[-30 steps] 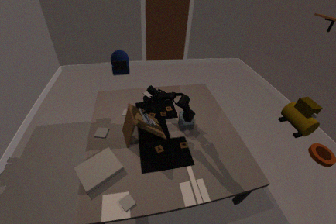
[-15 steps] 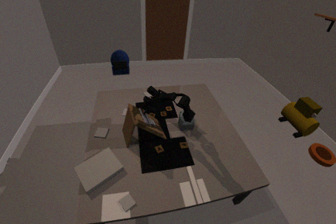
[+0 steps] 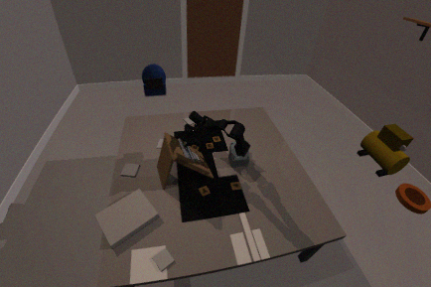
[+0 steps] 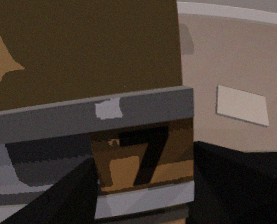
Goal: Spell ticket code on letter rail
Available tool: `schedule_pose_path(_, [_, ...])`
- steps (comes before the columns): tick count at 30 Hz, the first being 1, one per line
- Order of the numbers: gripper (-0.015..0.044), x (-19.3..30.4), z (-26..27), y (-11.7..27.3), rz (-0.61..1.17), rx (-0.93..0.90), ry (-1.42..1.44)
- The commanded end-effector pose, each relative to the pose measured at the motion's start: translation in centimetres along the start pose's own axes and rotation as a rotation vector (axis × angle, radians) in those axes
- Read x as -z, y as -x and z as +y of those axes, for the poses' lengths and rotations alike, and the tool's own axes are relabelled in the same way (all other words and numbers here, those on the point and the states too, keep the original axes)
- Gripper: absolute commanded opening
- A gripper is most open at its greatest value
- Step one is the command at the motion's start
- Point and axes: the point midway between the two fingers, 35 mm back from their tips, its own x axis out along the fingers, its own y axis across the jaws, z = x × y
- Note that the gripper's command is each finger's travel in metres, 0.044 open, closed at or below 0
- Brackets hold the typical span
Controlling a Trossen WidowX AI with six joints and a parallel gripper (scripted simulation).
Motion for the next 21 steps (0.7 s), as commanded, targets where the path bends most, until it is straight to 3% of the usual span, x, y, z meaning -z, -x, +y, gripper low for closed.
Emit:
schedule_pose_path(1, [0.0000,-0.2,0.3,0.1,-0.003,0.005,0.004])
schedule_pose_path(21, [0.0000,-0.3,1.4,0.1,-0.003,0.004,0.003])
